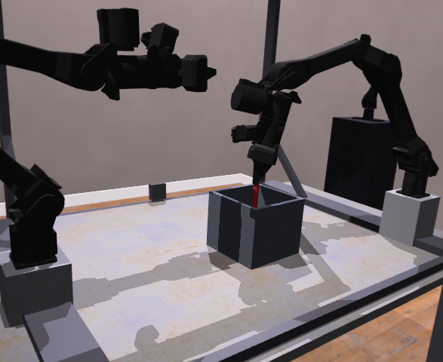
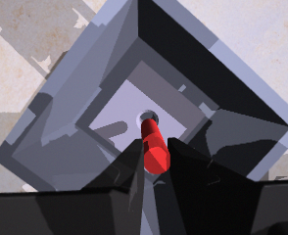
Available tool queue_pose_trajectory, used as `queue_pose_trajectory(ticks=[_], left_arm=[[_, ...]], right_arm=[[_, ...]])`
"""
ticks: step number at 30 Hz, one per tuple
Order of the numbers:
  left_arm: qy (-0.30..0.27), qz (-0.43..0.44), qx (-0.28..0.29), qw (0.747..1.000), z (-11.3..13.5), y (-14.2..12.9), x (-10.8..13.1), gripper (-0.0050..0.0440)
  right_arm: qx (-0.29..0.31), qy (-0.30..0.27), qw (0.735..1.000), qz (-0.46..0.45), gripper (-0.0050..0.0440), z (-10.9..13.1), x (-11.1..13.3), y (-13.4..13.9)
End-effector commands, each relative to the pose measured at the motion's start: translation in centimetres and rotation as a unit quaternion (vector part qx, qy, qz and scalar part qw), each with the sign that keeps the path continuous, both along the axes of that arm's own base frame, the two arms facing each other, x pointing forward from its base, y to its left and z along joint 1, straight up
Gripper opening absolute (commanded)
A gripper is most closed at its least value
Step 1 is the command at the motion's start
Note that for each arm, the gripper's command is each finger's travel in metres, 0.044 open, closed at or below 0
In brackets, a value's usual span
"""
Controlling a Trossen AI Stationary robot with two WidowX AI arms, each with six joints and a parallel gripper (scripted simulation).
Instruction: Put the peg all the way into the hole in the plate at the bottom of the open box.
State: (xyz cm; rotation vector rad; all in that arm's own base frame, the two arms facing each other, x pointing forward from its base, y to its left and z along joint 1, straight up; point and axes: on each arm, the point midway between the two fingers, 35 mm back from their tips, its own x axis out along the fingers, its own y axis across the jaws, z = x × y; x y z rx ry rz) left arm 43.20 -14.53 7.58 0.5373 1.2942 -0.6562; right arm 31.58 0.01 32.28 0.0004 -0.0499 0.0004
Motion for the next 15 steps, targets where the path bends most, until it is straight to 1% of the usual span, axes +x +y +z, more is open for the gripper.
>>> queue_pose_trajectory(ticks=[1, 3, 15], left_arm=[[0.002, 0.004, -0.002, 1.0, 0.0, 0.3, 0.0, -0.005], [-0.001, 0.004, -0.003, 1.0, 0.1, 0.3, 0.0, -0.005], [0.0, 0.001, 0.0, 1.0, -1.3, 0.0, -0.1, -0.005]], right_arm=[[-0.001, -0.01, 1.0, -0.003, 0.0105, 1.0, 0.0, -0.1], [-0.001, -0.01, 1.0, -0.003, 0.0105, 1.0, 0.0, -0.1], [-0.001, -0.01, 1.0, -0.003, 0.0105, 1.0, 0.0, -0.1]])
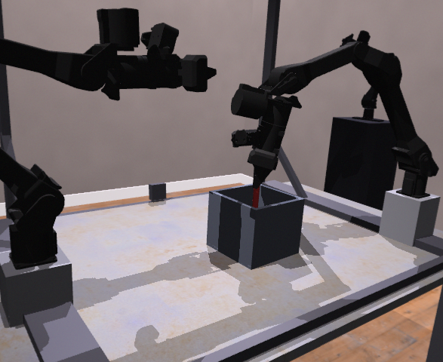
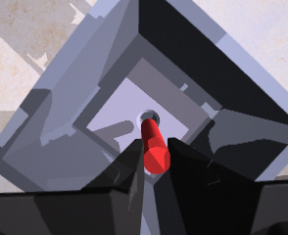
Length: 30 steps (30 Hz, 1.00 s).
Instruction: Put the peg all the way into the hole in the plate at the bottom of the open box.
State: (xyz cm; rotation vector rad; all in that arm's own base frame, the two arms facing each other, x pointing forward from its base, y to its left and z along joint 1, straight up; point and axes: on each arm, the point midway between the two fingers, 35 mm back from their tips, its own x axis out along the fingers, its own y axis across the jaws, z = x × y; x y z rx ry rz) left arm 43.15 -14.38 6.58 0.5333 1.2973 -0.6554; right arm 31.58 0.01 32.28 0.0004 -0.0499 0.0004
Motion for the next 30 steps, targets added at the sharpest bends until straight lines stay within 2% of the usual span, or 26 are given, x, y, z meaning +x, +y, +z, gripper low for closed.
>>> queue_pose_trajectory(ticks=[1, 24, 30], left_arm=[[-0.002, -0.001, 0.0, 1.0, -0.4, -0.2, -0.1, -0.005], [-0.002, 0.0, 0.001, 1.0, -1.8, -0.1, -0.1, -0.005], [-0.001, -0.002, 0.002, 1.0, -2.8, -0.1, -0.2, -0.005]], right_arm=[[-0.001, -0.01, 1.0, -0.003, 0.0105, 1.0, 0.0, -0.1], [-0.001, -0.01, 1.0, -0.003, 0.0105, 1.0, 0.0, -0.1], [-0.001, -0.01, 1.0, -0.003, 0.0105, 1.0, 0.0, -0.1]])
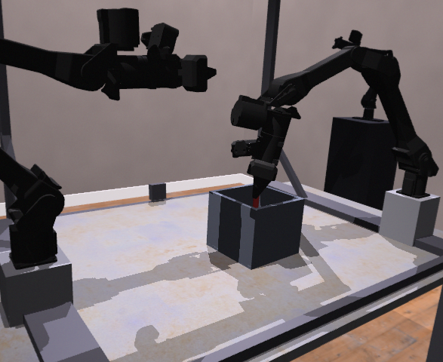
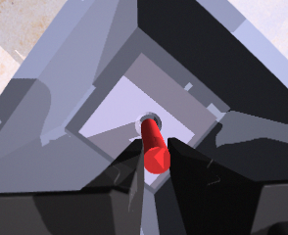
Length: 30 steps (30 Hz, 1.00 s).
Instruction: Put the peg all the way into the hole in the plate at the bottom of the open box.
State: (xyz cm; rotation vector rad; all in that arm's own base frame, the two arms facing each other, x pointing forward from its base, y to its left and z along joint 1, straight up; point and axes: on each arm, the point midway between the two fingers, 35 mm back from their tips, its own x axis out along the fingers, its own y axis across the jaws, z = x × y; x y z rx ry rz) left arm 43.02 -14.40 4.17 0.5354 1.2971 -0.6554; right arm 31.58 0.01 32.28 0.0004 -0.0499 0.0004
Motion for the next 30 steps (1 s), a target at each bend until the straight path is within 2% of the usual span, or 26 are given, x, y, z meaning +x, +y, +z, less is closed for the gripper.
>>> queue_pose_trajectory(ticks=[1, 5, 8, 12, 17, 30], left_arm=[[-0.001, -0.001, 0.001, 1.0, -0.5, -0.1, -0.1, -0.005], [-0.014, -0.001, -0.003, 1.0, 0.8, -0.2, 0.4, -0.005], [-0.007, -0.001, -0.001, 1.0, 0.3, -0.2, 0.2, -0.005], [-0.015, -0.001, -0.003, 1.0, 1.0, -0.2, 0.4, -0.005], [-0.003, -0.001, 0.0, 1.0, -0.1, -0.1, 0.0, -0.005], [-0.002, -0.001, 0.001, 1.0, -0.7, -0.1, -0.1, -0.005]], right_arm=[[-0.001, -0.01, 1.0, -0.003, 0.0105, 1.0, 0.0, -0.1], [-0.001, -0.01, 1.0, -0.003, 0.0105, 1.0, 0.0, -0.1], [-0.001, -0.01, 1.0, -0.003, 0.0105, 1.0, 0.0, -0.1], [-0.001, -0.01, 1.0, -0.003, 0.0105, 1.0, 0.0, -0.1], [-0.001, -0.01, 1.0, -0.003, 0.0105, 1.0, 0.0, -0.1], [-0.001, -0.01, 1.0, -0.003, 0.0105, 1.0, 0.0, -0.1]])
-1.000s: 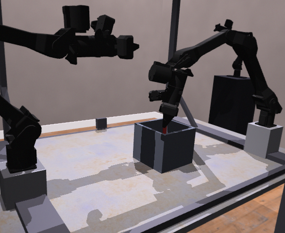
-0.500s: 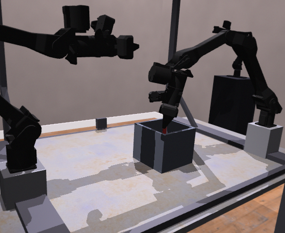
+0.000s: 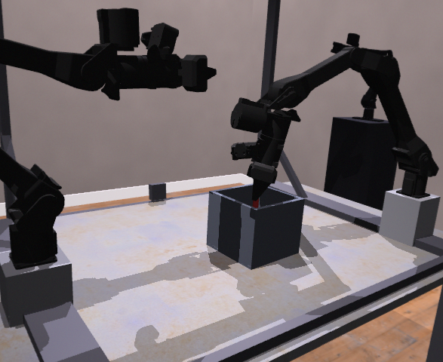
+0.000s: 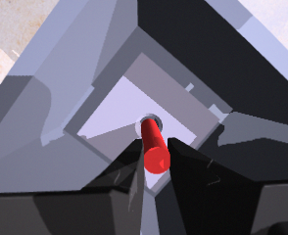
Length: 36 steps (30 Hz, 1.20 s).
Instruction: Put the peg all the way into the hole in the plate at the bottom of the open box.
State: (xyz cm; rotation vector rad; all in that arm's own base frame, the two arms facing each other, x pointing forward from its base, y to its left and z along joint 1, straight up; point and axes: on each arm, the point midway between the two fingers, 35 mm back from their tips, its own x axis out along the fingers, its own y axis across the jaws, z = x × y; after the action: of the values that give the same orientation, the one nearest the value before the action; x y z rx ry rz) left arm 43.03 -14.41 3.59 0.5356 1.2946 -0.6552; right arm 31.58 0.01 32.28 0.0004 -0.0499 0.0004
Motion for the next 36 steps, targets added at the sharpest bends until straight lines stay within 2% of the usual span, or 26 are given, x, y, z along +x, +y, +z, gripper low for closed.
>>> queue_pose_trajectory(ticks=[1, 2, 3, 4, 8, 12, 17, 29, 36], left_arm=[[-0.001, -0.001, 0.001, 1.0, -0.2, -0.1, -0.1, -0.005], [-0.001, -0.001, 0.001, 1.0, -0.2, -0.1, -0.1, -0.005], [-0.022, -0.001, -0.006, 1.0, 1.8, -0.2, 0.5, -0.005], [-0.004, -0.001, 0.0, 1.0, -0.3, -0.1, 0.0, -0.005], [-0.004, -0.001, 0.0, 1.0, -1.2, 0.0, -0.2, -0.005], [-0.007, -0.001, -0.001, 1.0, -0.8, -0.1, 0.0, -0.005], [-0.003, -0.001, 0.0, 1.0, -2.3, 0.0, -0.3, -0.005], [-0.001, -0.001, 0.001, 1.0, -3.2, -0.1, -0.1, -0.005], [0.0, -0.002, 0.001, 1.0, -4.6, -0.1, -0.1, -0.005]], right_arm=[[-0.001, -0.01, 1.0, -0.003, 0.0105, 1.0, 0.0, -0.1], [-0.001, -0.01, 1.0, -0.003, 0.0105, 1.0, 0.0, -0.1], [-0.001, -0.01, 1.0, -0.003, 0.0105, 1.0, 0.0, -0.1], [-0.001, -0.01, 1.0, -0.003, 0.0105, 1.0, 0.0, -0.1], [-0.001, -0.01, 1.0, -0.003, 0.0105, 1.0, 0.0, -0.1], [-0.001, -0.01, 1.0, -0.003, 0.0105, 1.0, 0.0, -0.1], [-0.001, -0.01, 1.0, -0.003, 0.0105, 1.0, 0.0, -0.1], [-0.001, -0.01, 1.0, -0.003, 0.0105, 1.0, 0.0, -0.1], [-0.001, -0.01, 1.0, -0.003, 0.0105, 1.0, 0.0, -0.1]])
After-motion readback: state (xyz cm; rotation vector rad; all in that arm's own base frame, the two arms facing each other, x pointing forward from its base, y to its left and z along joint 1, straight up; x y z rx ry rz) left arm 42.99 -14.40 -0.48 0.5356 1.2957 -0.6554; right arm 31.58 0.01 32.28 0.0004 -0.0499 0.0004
